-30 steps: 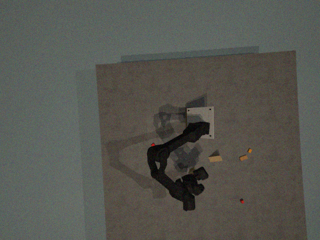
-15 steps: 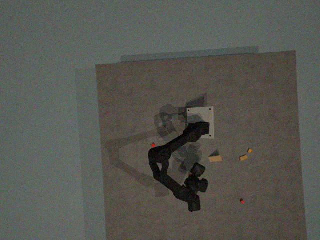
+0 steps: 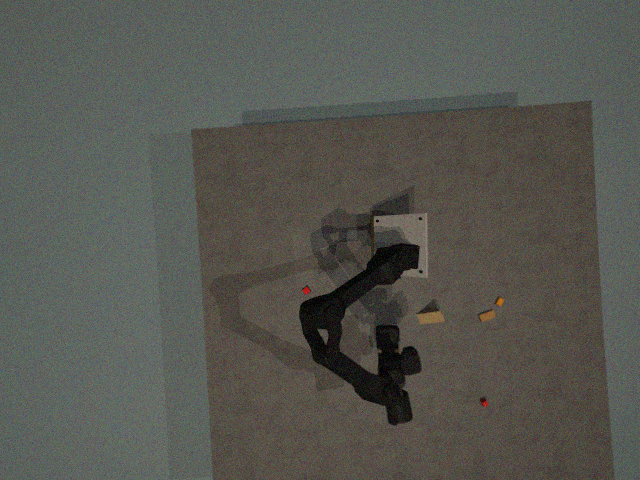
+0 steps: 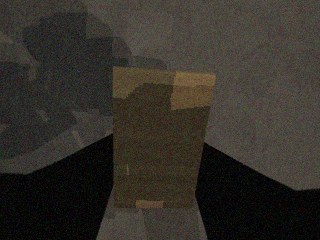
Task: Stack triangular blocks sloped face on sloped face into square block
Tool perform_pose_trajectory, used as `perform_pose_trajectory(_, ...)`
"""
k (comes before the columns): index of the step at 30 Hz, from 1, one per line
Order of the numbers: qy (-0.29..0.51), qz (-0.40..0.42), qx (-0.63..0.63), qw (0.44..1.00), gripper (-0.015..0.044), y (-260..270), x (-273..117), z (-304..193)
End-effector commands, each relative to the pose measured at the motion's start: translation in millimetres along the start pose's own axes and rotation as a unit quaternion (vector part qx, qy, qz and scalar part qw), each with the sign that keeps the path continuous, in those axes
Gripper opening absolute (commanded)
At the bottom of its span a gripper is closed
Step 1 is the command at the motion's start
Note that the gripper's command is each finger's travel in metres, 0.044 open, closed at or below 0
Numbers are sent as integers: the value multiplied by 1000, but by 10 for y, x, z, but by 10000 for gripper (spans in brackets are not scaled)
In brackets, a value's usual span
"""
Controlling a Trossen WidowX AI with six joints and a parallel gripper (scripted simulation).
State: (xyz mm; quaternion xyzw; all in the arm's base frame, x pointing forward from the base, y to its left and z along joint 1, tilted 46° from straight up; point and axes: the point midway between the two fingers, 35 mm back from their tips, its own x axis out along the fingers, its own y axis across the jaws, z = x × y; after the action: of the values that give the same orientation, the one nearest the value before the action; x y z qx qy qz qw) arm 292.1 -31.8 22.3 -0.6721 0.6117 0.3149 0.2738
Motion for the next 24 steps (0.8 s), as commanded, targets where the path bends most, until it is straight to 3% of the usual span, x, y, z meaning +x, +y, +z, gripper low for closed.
perform_pose_trajectory(1,16,-4,-69,997,0,-6,-6,26)
perform_pose_trajectory(9,46,-8,-190,981,0,-20,-40,36)
perform_pose_trajectory(24,37,-12,-195,980,0,66,-171,361)
